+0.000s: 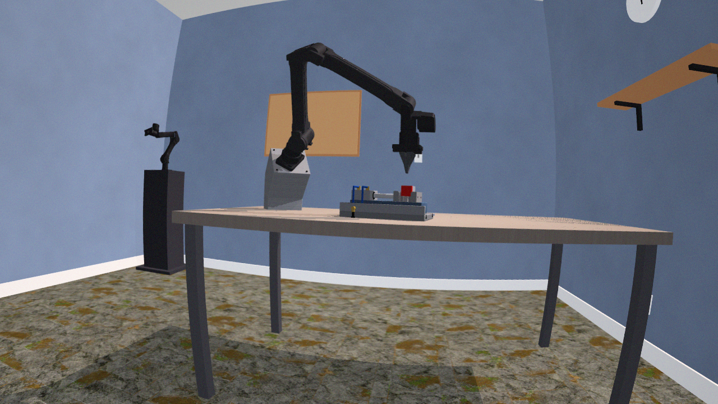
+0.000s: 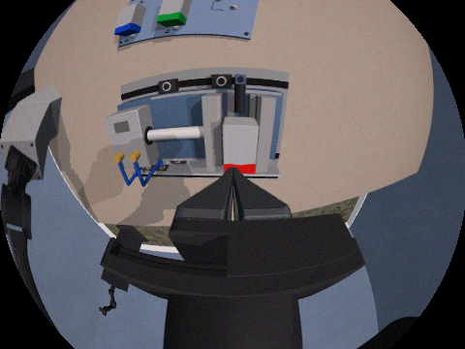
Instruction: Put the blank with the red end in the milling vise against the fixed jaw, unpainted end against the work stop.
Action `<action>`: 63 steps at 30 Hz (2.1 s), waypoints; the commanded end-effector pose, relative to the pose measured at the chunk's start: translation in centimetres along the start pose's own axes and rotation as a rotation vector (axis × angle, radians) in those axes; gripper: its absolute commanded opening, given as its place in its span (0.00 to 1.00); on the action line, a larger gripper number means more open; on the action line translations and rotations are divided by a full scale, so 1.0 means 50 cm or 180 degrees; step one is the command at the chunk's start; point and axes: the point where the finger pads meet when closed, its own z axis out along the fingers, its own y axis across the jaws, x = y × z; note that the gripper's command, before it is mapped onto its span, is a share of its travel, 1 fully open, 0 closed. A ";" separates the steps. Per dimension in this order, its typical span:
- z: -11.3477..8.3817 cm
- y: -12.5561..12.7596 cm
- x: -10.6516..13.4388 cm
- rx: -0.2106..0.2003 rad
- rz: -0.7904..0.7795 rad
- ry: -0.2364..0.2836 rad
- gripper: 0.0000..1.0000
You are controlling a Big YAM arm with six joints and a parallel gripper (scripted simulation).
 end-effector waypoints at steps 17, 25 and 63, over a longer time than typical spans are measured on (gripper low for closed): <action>-0.054 -0.050 0.012 0.0204 0.0120 -0.0033 0.00; -0.054 -0.050 0.012 0.0204 0.0120 -0.0033 0.00; -0.042 -0.046 0.106 0.0143 0.3920 -0.0075 0.00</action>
